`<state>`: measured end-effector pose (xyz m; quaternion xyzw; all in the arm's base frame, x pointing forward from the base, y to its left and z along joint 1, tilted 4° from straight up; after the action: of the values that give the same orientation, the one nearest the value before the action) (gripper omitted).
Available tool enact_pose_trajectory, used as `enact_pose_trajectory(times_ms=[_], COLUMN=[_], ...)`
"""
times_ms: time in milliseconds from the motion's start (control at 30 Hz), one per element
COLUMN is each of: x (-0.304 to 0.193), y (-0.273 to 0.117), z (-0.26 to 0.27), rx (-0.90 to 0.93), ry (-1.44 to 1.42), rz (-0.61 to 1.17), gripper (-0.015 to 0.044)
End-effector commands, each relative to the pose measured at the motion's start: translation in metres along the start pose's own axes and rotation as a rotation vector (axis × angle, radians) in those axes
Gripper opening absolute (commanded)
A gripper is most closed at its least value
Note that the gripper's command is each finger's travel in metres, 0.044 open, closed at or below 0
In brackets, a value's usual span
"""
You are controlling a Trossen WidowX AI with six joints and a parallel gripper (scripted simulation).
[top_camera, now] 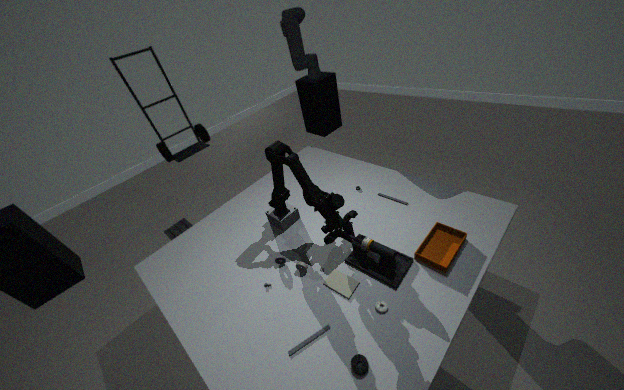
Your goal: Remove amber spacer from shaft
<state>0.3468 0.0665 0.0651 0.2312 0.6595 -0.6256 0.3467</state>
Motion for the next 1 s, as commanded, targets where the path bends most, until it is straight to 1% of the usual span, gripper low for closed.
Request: enact_pose_trajectory(times_ms=[0,67,967], x=[0.000,0.001,0.011], y=[0.000,0.000,-0.010], z=[0.000,0.000,-0.001], rx=[0.000,-0.001,-0.005], ry=[0.000,-0.001,-0.003], rz=[-0.001,0.000,0.003], gripper=[0.0020,0.0000,0.0000])
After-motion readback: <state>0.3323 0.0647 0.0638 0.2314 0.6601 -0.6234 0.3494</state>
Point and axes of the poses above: the point midway between the two fingers, 35 mm back from their tips, its own y axis out along the fingers, its own z axis across the jaws, x = y × z, the point moved 5 cm from there along -y, back along the fingers, and after that the axes turned 6 degrees about -y, right-handed, at the moved point
